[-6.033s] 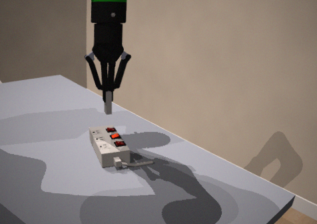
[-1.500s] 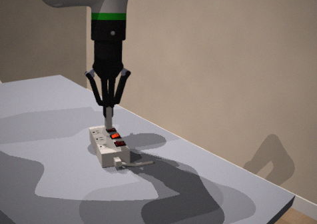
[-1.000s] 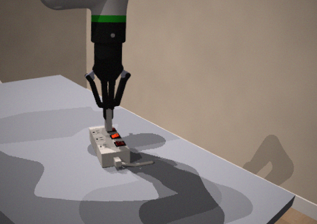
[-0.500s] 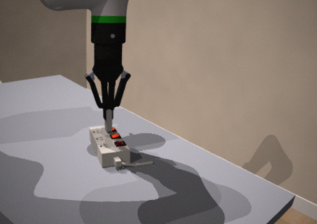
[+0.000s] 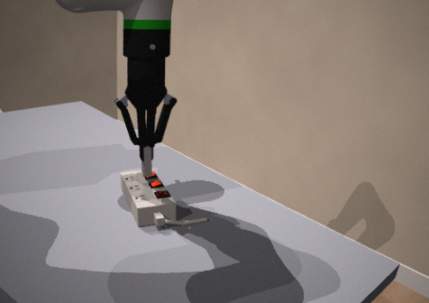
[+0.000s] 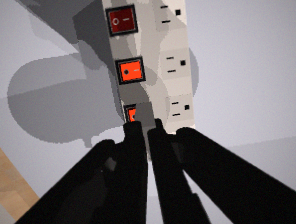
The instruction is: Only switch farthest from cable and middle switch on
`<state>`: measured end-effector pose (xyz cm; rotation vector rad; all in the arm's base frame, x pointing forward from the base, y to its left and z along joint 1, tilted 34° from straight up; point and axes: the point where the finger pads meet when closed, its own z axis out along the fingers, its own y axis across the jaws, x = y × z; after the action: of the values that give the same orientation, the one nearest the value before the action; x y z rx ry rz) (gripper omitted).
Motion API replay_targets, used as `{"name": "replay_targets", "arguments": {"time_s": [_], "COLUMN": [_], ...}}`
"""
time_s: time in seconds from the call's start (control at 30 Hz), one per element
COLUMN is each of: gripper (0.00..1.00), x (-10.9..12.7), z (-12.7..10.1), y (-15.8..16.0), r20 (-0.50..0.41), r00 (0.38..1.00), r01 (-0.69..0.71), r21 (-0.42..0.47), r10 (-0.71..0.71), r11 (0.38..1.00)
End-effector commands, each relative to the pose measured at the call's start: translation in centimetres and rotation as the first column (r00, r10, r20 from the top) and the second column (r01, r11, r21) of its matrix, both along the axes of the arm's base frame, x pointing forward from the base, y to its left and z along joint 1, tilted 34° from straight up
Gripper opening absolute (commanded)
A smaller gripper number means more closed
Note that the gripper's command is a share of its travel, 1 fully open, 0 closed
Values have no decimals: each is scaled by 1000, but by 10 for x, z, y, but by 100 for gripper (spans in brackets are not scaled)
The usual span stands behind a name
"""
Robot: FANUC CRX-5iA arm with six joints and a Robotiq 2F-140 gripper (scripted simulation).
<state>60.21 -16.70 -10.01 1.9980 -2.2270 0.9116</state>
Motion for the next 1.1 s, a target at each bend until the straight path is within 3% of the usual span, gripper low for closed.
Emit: {"name": "replay_targets", "arguments": {"time_s": [0.0,0.47,1.07], "gripper": [0,0,0], "x": [-2,-13,-13], "z": [4,29,30], "y": [2,15,15], "r20": [0,0,0], "r00": [1000,1000,1000], "r01": [0,0,0], "r21": [0,0,0], "r10": [0,0,0], "r11": [1000,1000,1000]}}
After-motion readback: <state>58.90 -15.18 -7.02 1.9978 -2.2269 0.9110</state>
